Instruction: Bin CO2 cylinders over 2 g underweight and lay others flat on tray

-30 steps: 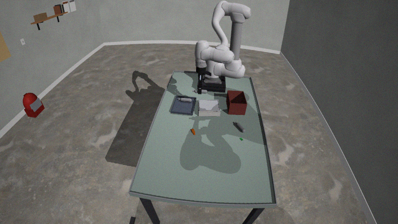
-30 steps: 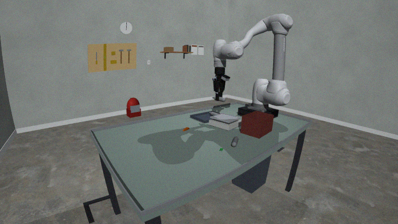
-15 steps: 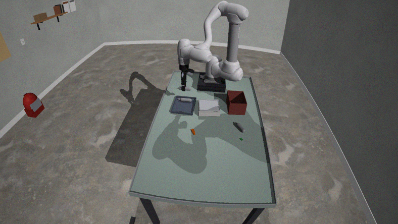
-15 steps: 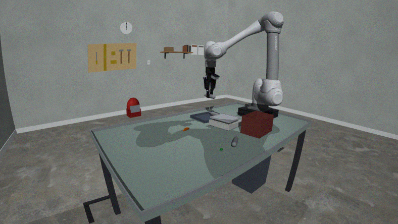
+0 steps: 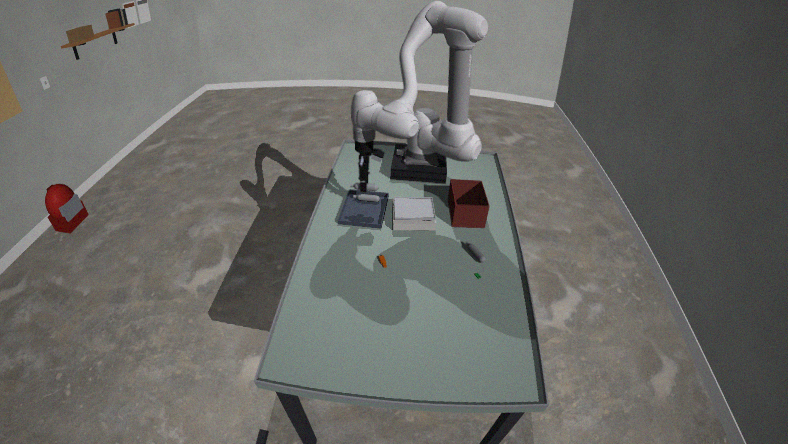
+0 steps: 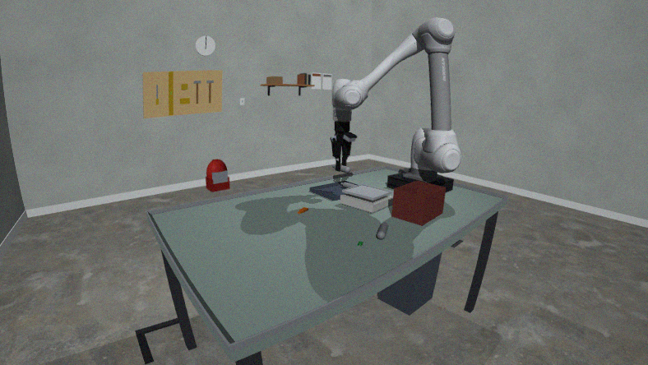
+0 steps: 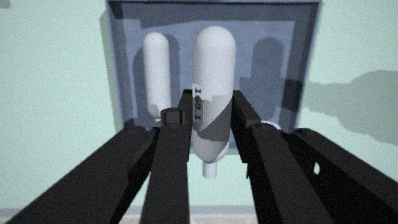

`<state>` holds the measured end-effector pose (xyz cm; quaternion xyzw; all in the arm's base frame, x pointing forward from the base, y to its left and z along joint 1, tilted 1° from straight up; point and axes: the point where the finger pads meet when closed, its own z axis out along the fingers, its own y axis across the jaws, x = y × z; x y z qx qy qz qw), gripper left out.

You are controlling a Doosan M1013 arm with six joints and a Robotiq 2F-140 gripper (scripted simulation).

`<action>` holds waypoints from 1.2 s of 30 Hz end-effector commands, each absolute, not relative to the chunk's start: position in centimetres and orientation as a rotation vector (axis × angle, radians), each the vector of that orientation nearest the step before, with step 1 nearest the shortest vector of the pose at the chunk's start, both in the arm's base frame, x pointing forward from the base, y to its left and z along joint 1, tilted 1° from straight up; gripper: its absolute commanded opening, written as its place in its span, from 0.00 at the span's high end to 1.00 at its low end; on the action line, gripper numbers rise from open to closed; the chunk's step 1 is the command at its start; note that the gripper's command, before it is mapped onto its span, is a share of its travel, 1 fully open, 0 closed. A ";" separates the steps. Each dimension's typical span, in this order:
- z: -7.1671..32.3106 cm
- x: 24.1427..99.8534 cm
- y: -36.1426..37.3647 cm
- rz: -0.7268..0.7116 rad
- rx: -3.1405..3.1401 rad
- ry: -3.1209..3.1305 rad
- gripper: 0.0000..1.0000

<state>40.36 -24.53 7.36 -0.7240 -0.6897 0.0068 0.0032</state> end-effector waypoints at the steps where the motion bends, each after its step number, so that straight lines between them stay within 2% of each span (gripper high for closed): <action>1: 4.9 40.5 -24.6 0.020 -2.271 -2.164 0.90; 17: -2.0 40.5 -24.6 0.020 -2.271 -2.163 0.90; 36: -2.8 40.5 -24.6 0.020 -2.271 -2.163 0.90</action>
